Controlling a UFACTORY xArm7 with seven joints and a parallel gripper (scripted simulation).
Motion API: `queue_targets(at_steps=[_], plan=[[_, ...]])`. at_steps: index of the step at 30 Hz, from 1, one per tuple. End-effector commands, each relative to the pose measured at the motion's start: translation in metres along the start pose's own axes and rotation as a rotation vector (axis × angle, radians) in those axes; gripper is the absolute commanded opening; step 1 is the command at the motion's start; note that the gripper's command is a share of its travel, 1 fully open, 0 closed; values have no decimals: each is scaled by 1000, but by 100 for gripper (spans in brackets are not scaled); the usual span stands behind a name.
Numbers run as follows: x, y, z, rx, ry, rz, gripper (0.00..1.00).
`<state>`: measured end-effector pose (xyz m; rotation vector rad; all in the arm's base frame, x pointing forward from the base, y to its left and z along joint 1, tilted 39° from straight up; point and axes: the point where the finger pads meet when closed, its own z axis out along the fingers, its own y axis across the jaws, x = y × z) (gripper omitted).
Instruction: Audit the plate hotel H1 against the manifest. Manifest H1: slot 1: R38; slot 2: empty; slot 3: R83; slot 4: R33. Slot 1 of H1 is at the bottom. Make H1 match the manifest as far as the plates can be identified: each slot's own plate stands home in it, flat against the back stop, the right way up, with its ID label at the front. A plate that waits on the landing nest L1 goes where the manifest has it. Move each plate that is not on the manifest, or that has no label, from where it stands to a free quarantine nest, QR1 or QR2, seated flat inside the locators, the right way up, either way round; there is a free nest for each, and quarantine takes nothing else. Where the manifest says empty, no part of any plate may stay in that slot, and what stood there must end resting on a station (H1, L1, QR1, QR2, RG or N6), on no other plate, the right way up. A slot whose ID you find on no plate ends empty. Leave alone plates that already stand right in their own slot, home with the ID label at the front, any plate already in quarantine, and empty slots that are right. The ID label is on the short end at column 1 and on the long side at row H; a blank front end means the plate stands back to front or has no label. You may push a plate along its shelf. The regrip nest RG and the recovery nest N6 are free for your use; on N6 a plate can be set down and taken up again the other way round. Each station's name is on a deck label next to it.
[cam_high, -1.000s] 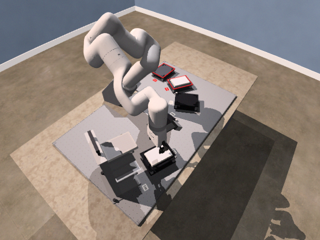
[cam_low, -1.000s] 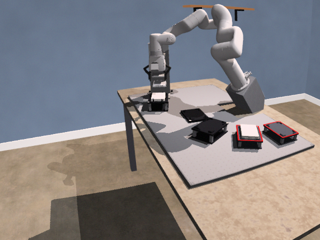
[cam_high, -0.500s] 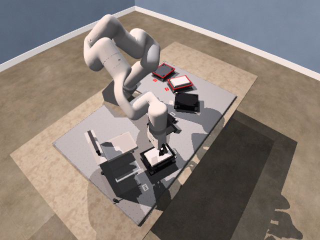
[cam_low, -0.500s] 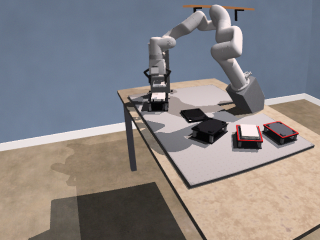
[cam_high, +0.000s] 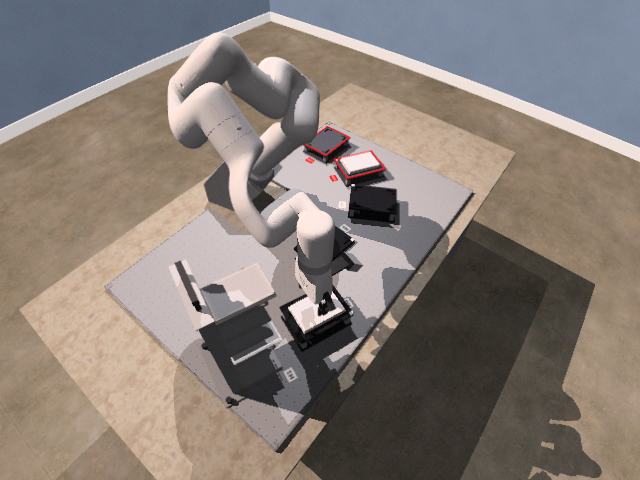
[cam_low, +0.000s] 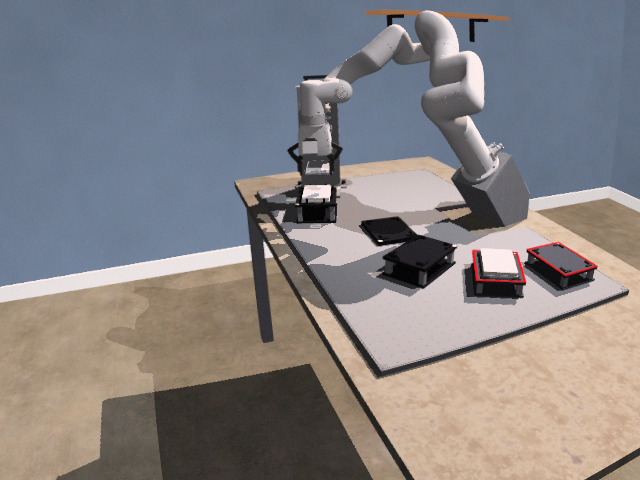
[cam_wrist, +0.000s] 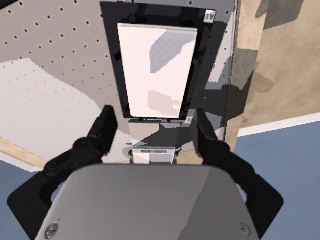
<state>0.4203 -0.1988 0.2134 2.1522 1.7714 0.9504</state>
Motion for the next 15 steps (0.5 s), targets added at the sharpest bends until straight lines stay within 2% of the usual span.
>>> queue_targets(at_steps=[1, 6, 15], plan=[[-1, 1, -1, -4, -2, 1, 100], [-1, 2, -1, -4, -2, 1, 100], [-1, 2, 14, -4, -2, 0, 100]])
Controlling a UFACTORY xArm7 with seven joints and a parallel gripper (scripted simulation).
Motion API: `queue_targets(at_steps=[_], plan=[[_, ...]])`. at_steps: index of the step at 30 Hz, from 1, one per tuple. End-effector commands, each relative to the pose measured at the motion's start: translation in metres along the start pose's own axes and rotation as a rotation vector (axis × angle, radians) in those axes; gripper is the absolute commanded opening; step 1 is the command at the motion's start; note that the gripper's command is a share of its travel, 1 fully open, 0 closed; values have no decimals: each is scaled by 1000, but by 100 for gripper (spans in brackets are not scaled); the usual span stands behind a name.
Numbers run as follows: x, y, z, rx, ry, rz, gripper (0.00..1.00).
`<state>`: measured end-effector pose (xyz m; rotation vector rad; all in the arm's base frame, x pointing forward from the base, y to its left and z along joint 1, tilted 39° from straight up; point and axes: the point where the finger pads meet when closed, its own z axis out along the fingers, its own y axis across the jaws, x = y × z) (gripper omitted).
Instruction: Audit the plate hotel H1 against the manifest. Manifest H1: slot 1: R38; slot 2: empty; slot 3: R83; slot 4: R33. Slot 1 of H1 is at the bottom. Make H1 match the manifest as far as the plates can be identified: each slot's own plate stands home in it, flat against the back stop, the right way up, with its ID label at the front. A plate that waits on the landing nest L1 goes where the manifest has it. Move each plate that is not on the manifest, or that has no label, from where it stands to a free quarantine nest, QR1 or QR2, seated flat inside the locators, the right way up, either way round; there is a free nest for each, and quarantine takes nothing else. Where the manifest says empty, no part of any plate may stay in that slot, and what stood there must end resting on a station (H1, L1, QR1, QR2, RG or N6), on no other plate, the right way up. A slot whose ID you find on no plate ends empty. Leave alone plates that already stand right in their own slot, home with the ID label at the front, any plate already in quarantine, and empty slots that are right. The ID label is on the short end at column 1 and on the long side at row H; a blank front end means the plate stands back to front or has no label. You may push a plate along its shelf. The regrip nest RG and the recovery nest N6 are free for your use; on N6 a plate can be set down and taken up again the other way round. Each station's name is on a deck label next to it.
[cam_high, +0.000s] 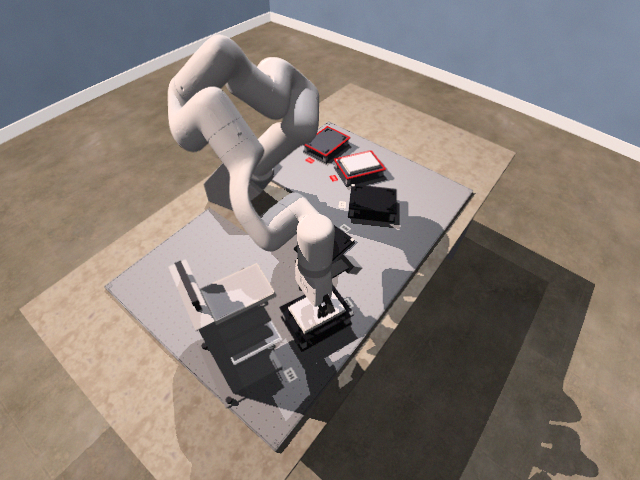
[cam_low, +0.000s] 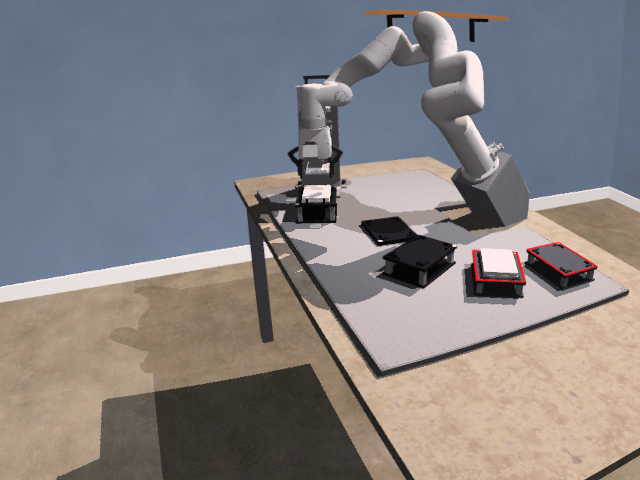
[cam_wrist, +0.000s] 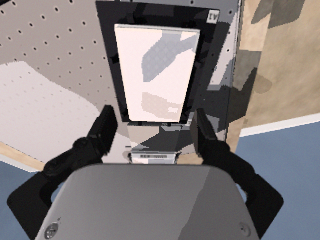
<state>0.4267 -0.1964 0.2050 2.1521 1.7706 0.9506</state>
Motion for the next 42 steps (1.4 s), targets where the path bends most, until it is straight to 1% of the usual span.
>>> queue_targets(at_steps=[1, 3, 5, 17, 30, 42], plan=[[-1, 1, 5, -3, -2, 0, 100], [-1, 1, 8, -3, -2, 0, 100], [-1, 1, 8, -3, -2, 0, 100], [-1, 1, 28, -3, -2, 0, 100], [-1, 1, 28, -3, -2, 0, 100], [-1, 1, 35, -3, -2, 0, 100]])
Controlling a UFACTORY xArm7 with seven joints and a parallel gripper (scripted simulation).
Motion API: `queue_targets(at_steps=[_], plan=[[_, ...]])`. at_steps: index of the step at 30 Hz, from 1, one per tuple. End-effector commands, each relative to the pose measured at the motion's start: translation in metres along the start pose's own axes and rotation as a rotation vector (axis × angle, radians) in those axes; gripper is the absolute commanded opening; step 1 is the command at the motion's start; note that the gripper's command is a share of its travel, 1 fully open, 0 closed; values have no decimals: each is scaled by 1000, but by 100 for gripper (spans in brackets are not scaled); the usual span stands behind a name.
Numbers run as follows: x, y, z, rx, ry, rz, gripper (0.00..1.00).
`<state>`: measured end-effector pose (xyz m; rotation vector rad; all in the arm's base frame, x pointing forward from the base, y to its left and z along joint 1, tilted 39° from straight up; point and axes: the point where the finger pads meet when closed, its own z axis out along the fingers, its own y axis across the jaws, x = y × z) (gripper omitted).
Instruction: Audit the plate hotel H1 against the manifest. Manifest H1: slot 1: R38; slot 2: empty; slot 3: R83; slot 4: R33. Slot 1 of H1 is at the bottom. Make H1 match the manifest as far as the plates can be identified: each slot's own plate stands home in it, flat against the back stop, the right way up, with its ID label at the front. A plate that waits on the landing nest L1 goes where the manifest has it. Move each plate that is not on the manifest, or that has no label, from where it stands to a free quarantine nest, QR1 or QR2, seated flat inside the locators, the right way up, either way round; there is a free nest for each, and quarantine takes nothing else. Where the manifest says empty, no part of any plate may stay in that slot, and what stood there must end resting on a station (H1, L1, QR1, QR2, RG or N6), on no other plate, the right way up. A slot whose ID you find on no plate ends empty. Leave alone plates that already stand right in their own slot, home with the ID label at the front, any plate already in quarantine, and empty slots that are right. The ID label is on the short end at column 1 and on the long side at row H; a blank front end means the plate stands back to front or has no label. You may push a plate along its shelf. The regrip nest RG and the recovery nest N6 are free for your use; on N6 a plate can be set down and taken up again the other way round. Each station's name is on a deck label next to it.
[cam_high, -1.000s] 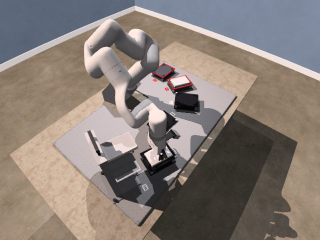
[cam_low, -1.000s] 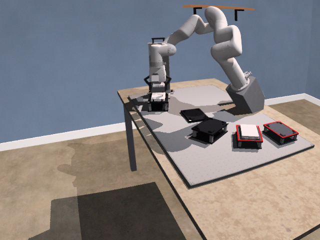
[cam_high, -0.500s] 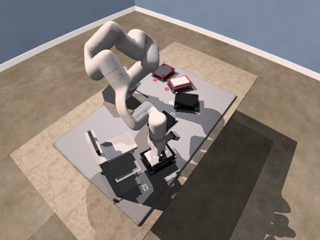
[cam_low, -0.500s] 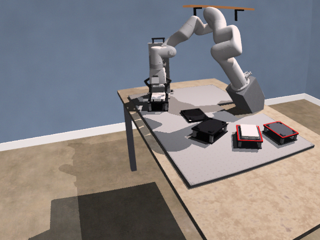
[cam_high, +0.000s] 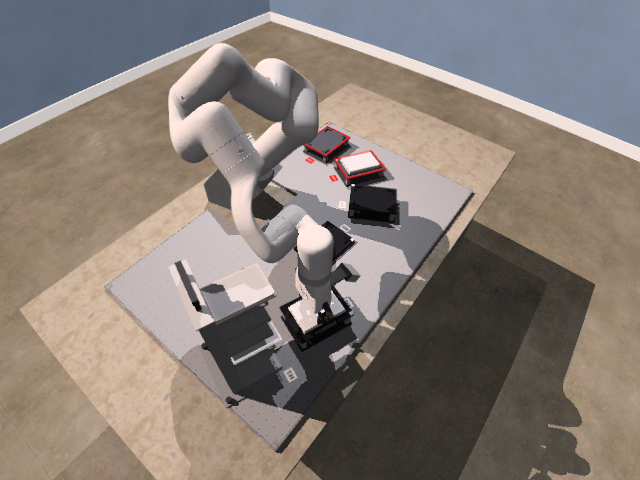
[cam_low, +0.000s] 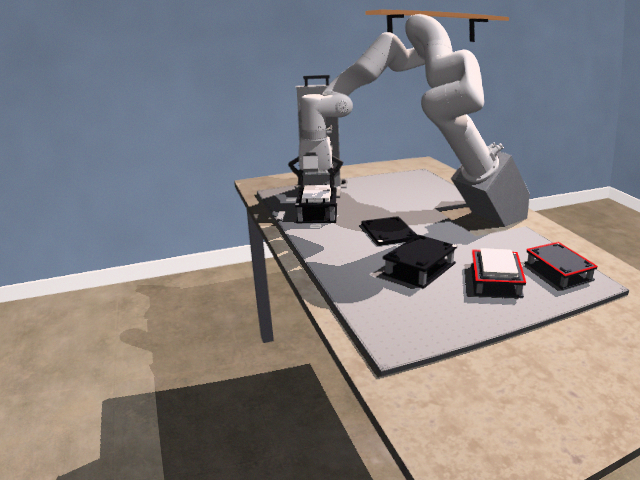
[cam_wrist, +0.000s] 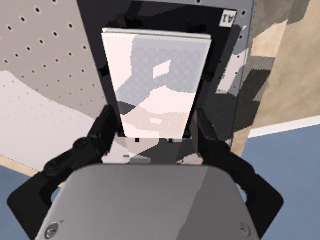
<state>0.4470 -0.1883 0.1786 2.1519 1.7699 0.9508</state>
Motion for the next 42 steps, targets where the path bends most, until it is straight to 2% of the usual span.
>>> queue_targets(at_steps=[1, 22, 40, 41, 42], plan=[[-1, 1, 1, -3, -1, 0, 100], [-1, 1, 14, -3, -1, 0, 100], [-1, 1, 14, -3, -1, 0, 100], [-1, 1, 13, -3, -1, 0, 0], [-1, 1, 13, -3, -1, 0, 0]])
